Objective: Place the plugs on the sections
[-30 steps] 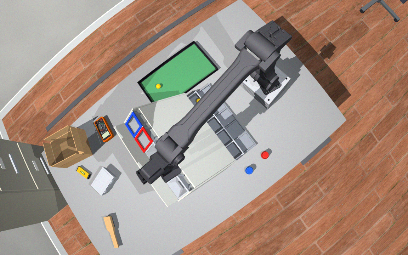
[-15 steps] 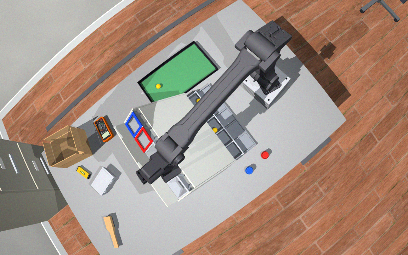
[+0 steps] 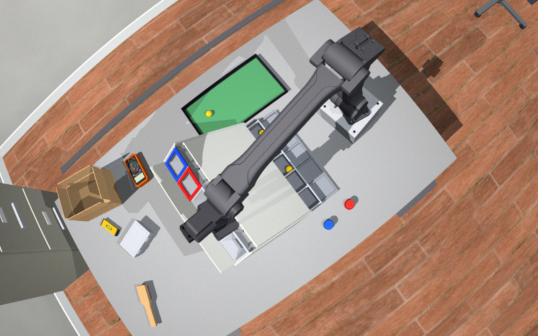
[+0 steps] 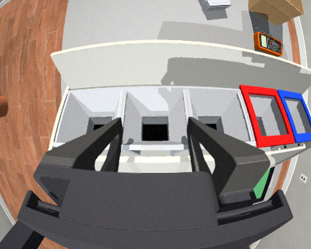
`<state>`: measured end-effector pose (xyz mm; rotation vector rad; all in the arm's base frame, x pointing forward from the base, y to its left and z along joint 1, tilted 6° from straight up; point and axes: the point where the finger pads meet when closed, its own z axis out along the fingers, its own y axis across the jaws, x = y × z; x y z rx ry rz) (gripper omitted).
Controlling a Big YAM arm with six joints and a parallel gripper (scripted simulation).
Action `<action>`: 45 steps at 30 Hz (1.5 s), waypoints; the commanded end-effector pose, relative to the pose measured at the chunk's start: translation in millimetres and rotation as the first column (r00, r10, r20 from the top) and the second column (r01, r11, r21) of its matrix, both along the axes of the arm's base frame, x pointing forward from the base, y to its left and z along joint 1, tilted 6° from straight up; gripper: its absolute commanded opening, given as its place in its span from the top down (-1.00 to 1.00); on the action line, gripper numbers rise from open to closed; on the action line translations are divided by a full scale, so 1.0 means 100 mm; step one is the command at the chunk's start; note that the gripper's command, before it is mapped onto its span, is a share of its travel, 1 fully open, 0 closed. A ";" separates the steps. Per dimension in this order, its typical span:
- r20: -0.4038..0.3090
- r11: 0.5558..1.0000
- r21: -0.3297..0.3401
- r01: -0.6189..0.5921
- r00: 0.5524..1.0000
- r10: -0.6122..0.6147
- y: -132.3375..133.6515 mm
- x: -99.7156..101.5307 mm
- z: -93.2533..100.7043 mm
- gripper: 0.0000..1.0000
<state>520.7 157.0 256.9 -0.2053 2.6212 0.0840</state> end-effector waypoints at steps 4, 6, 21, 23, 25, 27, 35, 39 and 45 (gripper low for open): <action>0.021 1.000 0.004 0.000 1.000 0.000 0.00 0.02 0.10 -0.17; 0.021 1.000 0.004 0.000 1.000 0.000 0.00 0.02 0.10 -0.17; 0.021 1.000 0.004 0.000 1.000 0.000 0.00 0.02 0.10 -0.17; 0.021 1.000 0.004 0.000 1.000 0.000 0.00 0.02 0.14 -0.17; 0.021 1.000 0.004 0.000 1.000 0.000 0.00 0.02 0.19 -0.17; 0.021 1.000 0.004 0.000 1.000 0.000 0.00 0.03 0.24 -0.17; 0.021 1.000 0.004 0.000 1.000 0.000 0.00 0.03 0.43 -0.17; 0.023 1.000 0.005 0.000 1.000 0.000 0.00 0.03 0.45 -0.17; 0.035 1.000 0.007 -0.001 0.999 0.001 0.00 0.03 0.45 -0.17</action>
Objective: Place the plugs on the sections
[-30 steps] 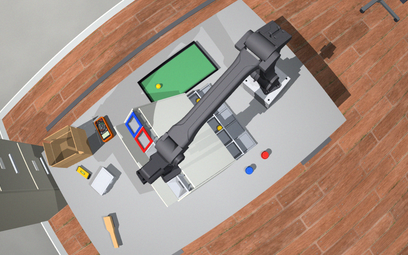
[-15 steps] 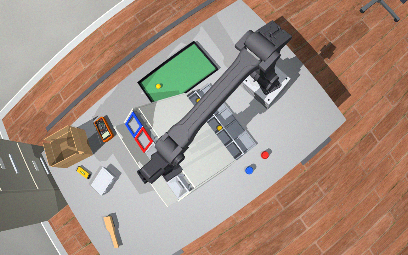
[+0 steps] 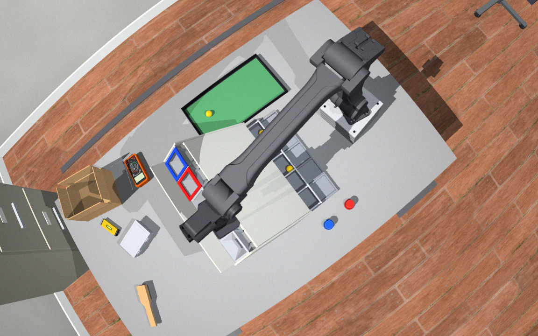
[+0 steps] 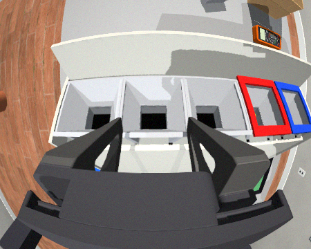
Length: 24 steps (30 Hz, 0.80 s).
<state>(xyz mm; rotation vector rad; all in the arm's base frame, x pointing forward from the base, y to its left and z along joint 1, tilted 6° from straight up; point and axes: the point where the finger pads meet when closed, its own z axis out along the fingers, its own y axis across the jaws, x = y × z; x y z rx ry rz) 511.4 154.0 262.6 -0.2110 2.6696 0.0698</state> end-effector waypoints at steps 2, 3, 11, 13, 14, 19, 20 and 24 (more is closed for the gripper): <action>0.087 1.000 0.023 -0.002 0.996 0.000 0.03 0.12 0.40 -0.17; 0.089 1.000 0.023 -0.002 0.996 0.000 0.03 0.12 0.40 -0.17; 0.099 1.000 0.025 -0.003 0.995 0.000 0.03 0.12 0.40 -0.17; 0.099 1.000 0.025 -0.003 0.995 0.001 0.03 0.12 0.40 -0.17; 0.099 1.000 0.025 -0.003 0.995 0.001 0.03 0.12 0.40 -0.17; 0.100 1.000 0.025 -0.004 0.995 0.001 0.03 0.12 0.40 -0.17; 0.100 1.000 0.025 -0.004 0.995 0.001 0.03 0.12 0.40 -0.17; 0.100 1.000 0.024 -0.004 0.995 0.001 0.03 0.12 0.40 -0.17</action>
